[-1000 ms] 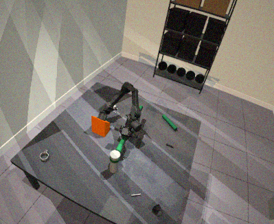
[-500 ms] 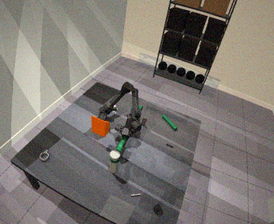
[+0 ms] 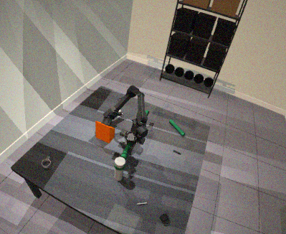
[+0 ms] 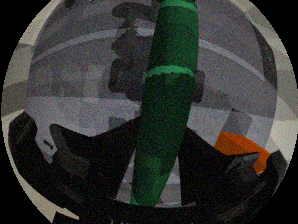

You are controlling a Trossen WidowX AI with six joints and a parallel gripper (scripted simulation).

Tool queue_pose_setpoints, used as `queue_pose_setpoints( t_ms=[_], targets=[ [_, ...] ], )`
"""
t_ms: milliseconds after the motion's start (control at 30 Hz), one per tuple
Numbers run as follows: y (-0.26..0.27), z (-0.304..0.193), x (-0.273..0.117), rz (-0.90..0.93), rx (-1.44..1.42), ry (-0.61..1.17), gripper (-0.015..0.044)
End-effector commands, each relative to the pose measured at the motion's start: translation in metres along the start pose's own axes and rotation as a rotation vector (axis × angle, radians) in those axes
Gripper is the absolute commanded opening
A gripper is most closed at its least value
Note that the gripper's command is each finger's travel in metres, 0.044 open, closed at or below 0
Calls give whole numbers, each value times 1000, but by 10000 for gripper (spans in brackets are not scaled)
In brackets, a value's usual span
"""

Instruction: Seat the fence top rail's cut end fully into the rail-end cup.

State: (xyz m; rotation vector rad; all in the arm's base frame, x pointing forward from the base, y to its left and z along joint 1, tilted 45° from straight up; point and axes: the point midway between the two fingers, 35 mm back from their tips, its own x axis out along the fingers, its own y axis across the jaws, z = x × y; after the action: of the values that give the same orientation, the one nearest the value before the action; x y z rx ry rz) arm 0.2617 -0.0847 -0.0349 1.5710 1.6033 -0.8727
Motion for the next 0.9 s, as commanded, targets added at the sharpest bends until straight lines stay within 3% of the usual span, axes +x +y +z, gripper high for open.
queue_pose_setpoints(
  t_ms=[0, 867],
  targets=[
    [2, -1, -5, 8, 0, -5, 0],
    [5, -7, -13, 8, 0, -4, 0]
  ],
)
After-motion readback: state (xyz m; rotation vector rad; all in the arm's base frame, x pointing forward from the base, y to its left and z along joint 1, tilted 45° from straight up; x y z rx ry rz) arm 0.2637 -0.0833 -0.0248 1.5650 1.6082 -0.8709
